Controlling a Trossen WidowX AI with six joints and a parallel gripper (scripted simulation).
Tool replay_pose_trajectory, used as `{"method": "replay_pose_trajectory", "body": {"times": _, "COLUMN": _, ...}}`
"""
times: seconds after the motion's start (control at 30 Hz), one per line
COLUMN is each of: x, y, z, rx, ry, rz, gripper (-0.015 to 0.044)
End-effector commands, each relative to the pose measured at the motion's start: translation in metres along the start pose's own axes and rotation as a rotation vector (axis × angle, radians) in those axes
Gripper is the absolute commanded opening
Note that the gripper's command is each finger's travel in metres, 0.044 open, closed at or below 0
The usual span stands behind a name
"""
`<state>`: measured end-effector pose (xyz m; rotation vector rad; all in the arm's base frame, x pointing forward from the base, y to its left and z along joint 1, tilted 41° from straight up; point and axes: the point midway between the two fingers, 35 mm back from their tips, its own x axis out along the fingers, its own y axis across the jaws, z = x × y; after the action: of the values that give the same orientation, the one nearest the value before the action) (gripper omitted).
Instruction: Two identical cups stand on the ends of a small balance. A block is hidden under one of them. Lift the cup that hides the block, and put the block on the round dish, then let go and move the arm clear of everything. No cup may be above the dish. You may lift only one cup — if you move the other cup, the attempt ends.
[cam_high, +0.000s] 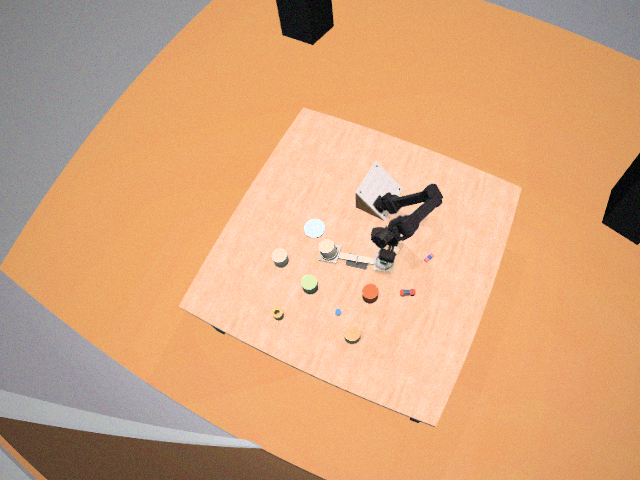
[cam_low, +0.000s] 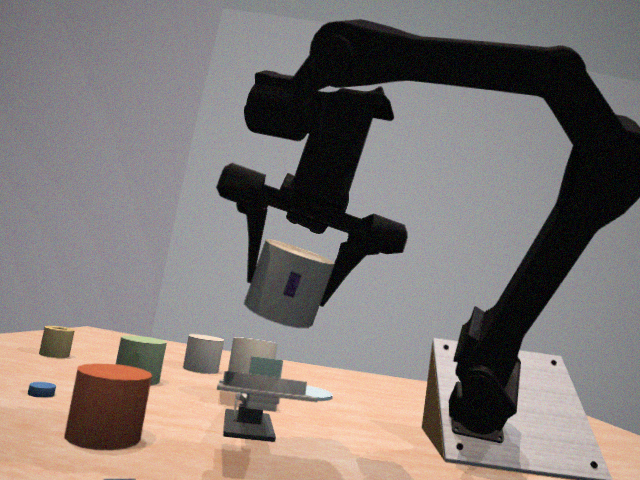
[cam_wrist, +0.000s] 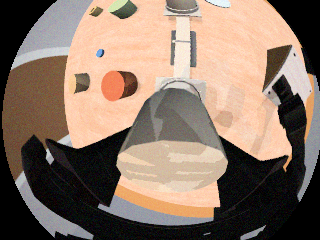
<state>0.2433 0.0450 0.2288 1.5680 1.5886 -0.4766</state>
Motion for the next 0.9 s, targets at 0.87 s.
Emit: {"method": "replay_pose_trajectory", "body": {"times": 0.87, "x": 0.067, "y": -0.029, "z": -0.093, "rx": -0.044, "ry": 0.070, "rz": -0.127, "gripper": 0.0000}}
